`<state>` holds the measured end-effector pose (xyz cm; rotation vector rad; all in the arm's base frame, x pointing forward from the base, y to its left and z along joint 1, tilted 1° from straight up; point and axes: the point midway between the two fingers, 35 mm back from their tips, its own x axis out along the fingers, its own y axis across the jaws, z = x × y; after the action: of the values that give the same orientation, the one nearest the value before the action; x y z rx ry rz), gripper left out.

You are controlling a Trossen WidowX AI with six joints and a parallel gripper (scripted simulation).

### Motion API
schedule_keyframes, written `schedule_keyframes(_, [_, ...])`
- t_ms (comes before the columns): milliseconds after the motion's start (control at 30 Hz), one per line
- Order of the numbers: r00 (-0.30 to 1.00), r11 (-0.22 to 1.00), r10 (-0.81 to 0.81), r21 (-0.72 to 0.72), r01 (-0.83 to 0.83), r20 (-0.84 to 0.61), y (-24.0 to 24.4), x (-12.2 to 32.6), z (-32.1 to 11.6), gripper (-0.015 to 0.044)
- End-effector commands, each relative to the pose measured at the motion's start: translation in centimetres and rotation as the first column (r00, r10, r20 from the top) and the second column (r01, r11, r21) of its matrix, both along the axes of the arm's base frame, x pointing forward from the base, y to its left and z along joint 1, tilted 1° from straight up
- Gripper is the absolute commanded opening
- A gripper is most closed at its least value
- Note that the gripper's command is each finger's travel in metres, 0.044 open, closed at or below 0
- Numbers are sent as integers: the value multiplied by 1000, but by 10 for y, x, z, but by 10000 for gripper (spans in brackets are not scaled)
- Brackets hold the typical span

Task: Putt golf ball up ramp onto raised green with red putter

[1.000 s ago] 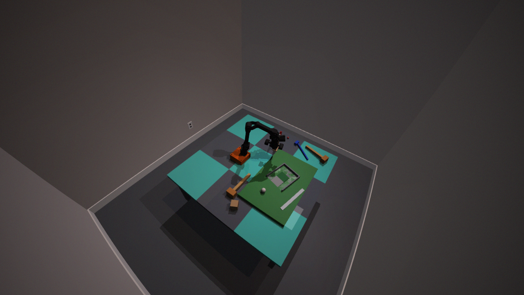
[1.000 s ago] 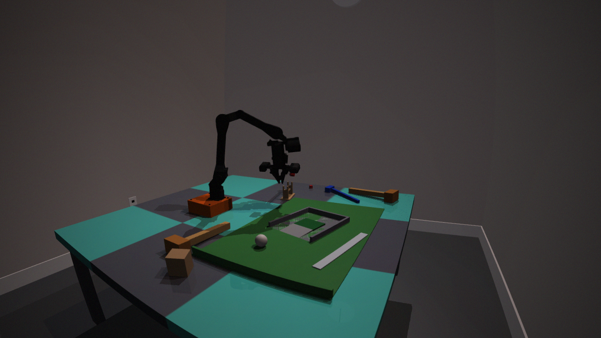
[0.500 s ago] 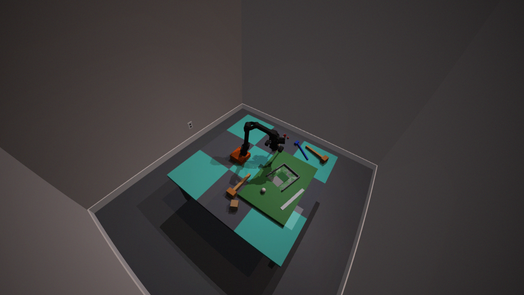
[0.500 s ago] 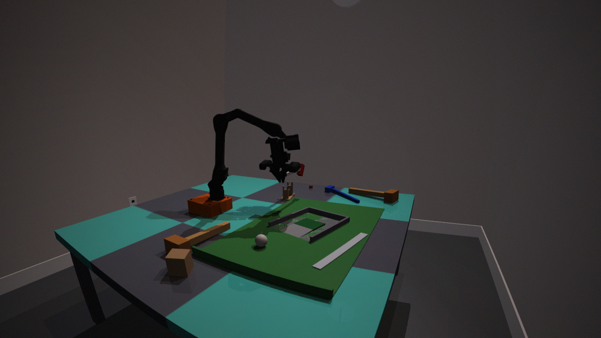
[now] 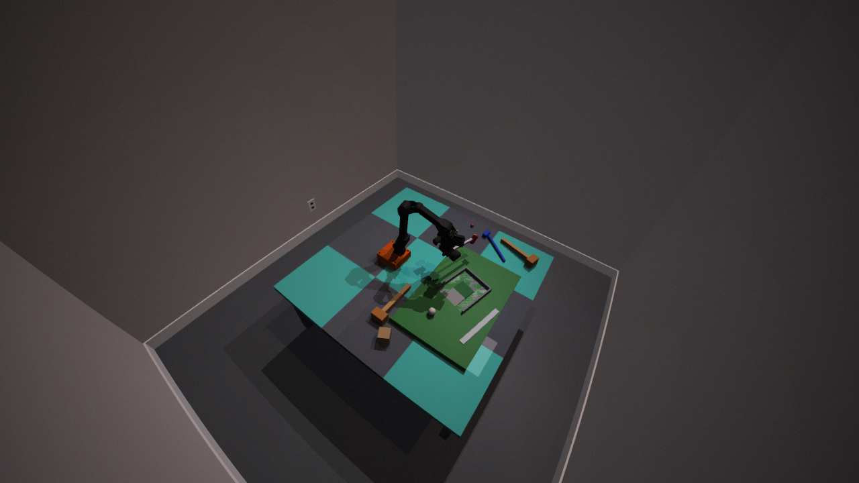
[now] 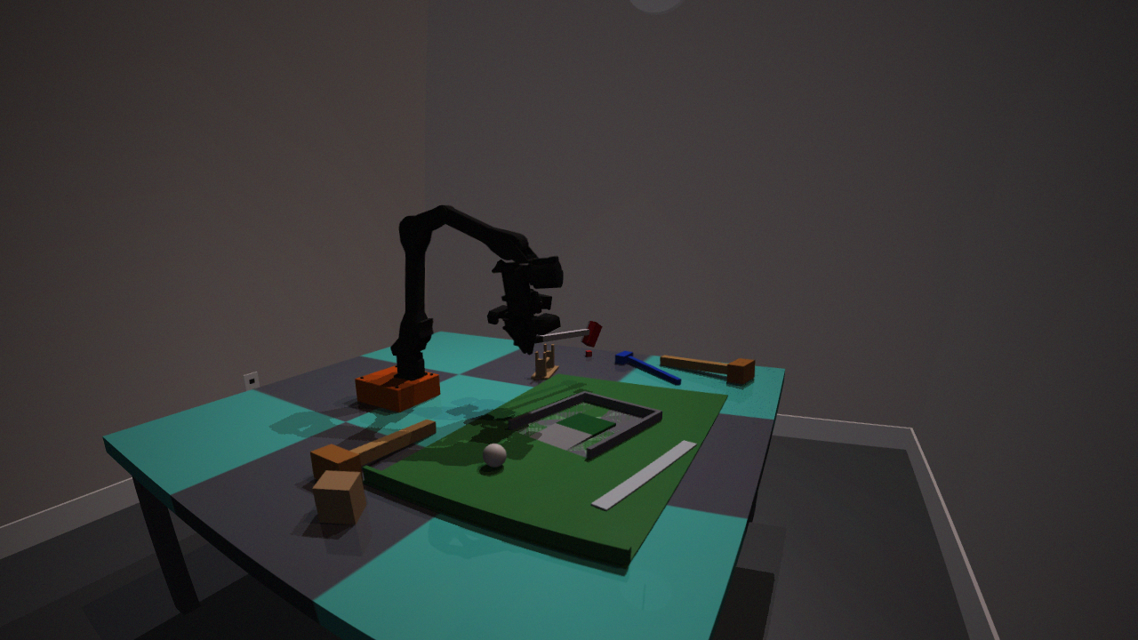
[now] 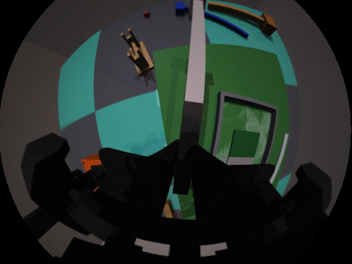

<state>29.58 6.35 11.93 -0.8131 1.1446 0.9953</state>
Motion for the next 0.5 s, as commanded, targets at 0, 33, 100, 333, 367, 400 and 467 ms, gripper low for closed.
schedule_keyframes(0, [996, 996, -84, -4, 84, -1, -21, 3, 2, 0])
schedule_keyframes(33, [995, 995, -104, -6, 104, -3, -27, 3, 2, 0])
schedule_keyframes(100, [989, 989, -145, -15, 145, -7, -38, 3, 2, 0])
schedule_keyframes(333, [956, 954, -293, -66, 291, -27, -80, -2, 1, 0])
schedule_keyframes(367, [949, 948, -314, -73, 311, -30, -85, -3, 1, 0])
schedule_keyframes(400, [942, 940, -334, -80, 331, -32, -91, -5, 1, 0])
schedule_keyframes(467, [930, 928, -368, -76, 365, -27, -101, -6, 1, 0])
